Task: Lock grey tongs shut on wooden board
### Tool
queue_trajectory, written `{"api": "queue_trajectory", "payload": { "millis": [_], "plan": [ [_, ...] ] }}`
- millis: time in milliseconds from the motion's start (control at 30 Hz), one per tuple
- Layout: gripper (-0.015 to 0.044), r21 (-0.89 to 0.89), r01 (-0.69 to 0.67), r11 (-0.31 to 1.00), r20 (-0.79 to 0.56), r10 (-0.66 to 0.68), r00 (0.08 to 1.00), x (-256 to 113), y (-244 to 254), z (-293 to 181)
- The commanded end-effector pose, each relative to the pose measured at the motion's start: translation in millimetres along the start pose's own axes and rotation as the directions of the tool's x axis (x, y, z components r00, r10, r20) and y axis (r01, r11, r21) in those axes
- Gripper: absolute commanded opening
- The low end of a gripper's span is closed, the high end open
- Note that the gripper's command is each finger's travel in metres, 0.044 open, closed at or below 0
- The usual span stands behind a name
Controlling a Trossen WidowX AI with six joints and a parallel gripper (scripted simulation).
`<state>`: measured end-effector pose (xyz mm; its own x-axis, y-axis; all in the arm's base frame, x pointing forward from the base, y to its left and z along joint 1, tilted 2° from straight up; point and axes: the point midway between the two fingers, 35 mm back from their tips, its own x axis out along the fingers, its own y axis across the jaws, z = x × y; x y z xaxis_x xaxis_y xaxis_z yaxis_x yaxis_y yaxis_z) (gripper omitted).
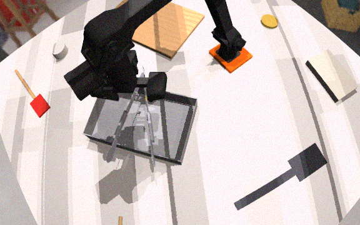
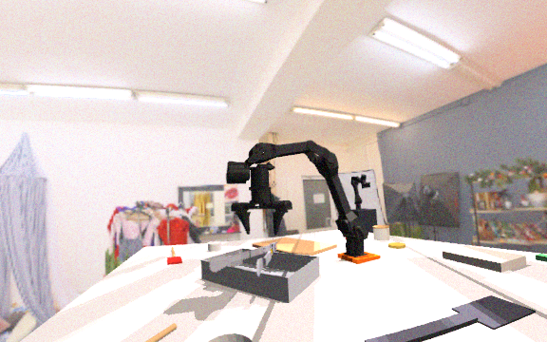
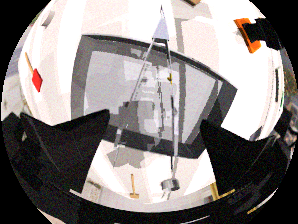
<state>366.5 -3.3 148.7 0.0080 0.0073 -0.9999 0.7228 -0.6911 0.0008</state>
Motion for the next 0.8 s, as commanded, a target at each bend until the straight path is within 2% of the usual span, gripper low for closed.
{"api": "queue_trajectory", "payload": {
  "millis": [0, 767],
  "plan": [
    [0.0440, -0.001, -0.002, 1.000, 0.009, 0.002, 1.000, 2, 2, 3],
    [0.0440, -0.001, -0.003, 1.000, 0.008, 0.003, 1.000, 38, 5, 1]
  ]
}}
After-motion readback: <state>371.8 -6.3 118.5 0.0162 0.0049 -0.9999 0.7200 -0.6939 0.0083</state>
